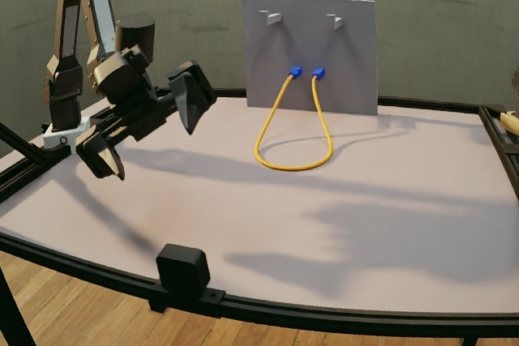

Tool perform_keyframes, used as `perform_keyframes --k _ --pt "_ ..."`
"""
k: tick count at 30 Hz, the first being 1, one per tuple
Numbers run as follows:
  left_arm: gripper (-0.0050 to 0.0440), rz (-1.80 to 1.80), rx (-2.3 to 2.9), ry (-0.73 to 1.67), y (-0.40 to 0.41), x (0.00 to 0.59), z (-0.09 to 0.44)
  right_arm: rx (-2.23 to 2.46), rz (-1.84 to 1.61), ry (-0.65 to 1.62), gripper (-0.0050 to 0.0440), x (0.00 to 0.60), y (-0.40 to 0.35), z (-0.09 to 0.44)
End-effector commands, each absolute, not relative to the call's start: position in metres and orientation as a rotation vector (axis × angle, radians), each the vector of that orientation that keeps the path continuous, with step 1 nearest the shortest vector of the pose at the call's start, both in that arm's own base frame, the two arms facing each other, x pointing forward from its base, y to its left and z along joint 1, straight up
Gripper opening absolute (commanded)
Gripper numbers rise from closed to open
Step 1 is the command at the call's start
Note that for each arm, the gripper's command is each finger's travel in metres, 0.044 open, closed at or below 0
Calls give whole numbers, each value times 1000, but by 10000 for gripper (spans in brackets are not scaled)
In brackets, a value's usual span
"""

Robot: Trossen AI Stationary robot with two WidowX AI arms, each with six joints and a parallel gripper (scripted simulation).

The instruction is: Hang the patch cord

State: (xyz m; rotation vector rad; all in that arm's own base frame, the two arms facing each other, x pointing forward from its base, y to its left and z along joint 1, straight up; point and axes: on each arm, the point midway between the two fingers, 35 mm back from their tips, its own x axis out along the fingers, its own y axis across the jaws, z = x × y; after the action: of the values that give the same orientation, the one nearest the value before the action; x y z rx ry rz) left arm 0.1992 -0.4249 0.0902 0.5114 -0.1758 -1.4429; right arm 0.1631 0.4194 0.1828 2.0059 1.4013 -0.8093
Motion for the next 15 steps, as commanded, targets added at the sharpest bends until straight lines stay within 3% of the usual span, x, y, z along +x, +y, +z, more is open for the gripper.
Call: perform_keyframes --k 1,15 --pt "440 -1421 496 -191 -424 205 103 2023 -770 1400 440 169 419 192" --pt "440 -1191 361 -83 -379 275 155 1973 -484 1233 440 249 399 194"
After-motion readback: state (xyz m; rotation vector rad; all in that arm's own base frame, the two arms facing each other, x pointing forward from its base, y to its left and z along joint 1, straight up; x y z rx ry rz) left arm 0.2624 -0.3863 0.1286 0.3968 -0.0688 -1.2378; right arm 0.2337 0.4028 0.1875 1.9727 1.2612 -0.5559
